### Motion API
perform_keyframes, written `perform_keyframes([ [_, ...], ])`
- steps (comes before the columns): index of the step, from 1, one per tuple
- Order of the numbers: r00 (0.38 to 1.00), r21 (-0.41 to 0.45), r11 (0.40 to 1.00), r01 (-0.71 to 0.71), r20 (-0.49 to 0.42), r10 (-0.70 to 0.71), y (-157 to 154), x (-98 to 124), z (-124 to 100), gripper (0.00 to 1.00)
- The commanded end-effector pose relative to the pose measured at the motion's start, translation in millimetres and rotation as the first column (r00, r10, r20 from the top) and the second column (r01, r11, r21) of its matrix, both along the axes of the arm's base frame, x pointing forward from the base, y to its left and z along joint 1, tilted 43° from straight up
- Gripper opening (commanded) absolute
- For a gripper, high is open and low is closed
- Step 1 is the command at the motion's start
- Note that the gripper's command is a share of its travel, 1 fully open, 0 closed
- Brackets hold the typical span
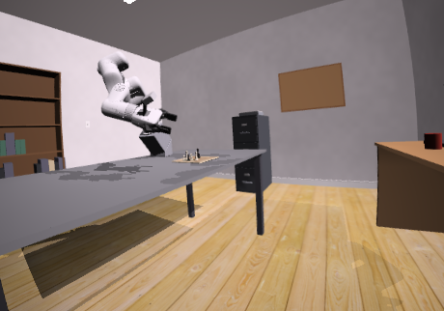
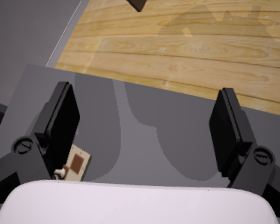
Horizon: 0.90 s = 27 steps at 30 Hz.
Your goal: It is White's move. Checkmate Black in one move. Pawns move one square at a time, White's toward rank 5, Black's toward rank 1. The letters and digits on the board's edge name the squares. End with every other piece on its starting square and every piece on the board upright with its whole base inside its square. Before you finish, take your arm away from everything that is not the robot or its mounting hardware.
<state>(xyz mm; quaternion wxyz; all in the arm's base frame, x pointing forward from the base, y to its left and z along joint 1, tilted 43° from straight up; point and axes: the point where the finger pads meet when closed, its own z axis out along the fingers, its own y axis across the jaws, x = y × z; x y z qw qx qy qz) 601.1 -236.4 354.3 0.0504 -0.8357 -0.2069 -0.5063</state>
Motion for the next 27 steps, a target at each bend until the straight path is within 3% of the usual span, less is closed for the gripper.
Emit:
perform_keyframes([
  [1,0.97,-0.129,0.962,-0.242,-0.057,0.236,6.3,-1.8,-38.4,1.0],
  [2,0.96,-0.141,0.95,-0.28,-0.069,0.273,9.1,-7.6,-58.0,1.0],
  [4,0.941,-0.166,0.926,-0.338,-0.089,0.327,9.1,-7.6,-58.0,1.0],
  [5,0.922,-0.178,0.905,-0.387,-0.104,0.373,11.5,-14.5,-76.5,1.0],
  [6,0.908,-0.189,0.888,-0.418,-0.115,0.403,11.5,-14.5,-76.5,1.0],
  [7,0.889,-0.195,0.868,-0.457,-0.127,0.44,13.7,-22.3,-93.9,1.0],
  [8,0.871,-0.204,0.847,-0.49,-0.139,0.471,13.7,-22.3,-93.9,1.0],
  [11,0.807,-0.216,0.778,-0.59,-0.168,0.566,17.1,-39.5,-124.8,1.0],
  [13,0.807,-0.216,0.778,-0.59,-0.168,0.566,17.1,-39.5,-124.8,1.0],
  [15,0.711,-0.219,0.676,-0.703,-0.199,0.675,19.6,-57.4,-150.4,1.0],
  [27,0.434,-0.181,0.401,-0.898,-0.215,0.875,23.3,-113.9,-208.2,1.0],
])
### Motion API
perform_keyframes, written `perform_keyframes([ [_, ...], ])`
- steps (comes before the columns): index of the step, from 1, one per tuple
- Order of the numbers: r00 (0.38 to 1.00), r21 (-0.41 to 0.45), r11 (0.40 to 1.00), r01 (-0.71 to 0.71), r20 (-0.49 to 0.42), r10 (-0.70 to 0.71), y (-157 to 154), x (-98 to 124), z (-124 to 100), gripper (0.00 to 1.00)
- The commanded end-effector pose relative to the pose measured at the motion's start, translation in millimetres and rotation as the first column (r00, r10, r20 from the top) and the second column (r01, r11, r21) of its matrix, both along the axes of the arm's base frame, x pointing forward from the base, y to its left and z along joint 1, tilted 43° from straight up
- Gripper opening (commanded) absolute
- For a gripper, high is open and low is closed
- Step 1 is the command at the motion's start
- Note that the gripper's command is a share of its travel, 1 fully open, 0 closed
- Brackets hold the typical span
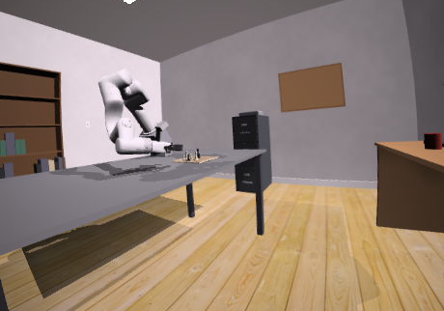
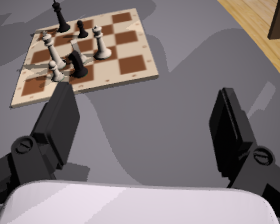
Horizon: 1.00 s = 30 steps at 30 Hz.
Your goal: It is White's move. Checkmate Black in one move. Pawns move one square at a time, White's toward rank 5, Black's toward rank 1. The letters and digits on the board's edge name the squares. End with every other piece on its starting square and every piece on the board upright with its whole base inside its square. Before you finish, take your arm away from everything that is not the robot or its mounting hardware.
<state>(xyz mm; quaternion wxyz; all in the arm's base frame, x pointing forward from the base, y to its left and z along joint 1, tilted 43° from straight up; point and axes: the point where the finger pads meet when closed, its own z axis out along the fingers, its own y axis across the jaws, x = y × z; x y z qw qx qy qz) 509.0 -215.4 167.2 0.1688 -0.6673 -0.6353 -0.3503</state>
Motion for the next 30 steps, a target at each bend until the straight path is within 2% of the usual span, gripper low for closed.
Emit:
perform_keyframes([
  [1,0.985,0.016,0.985,-0.171,-0.02,0.171,2.4,-24.4,-23.1,1.0],
  [30,0.981,0.021,0.981,-0.194,-0.022,0.195,2.5,-29.3,-26.9,1.0],
])
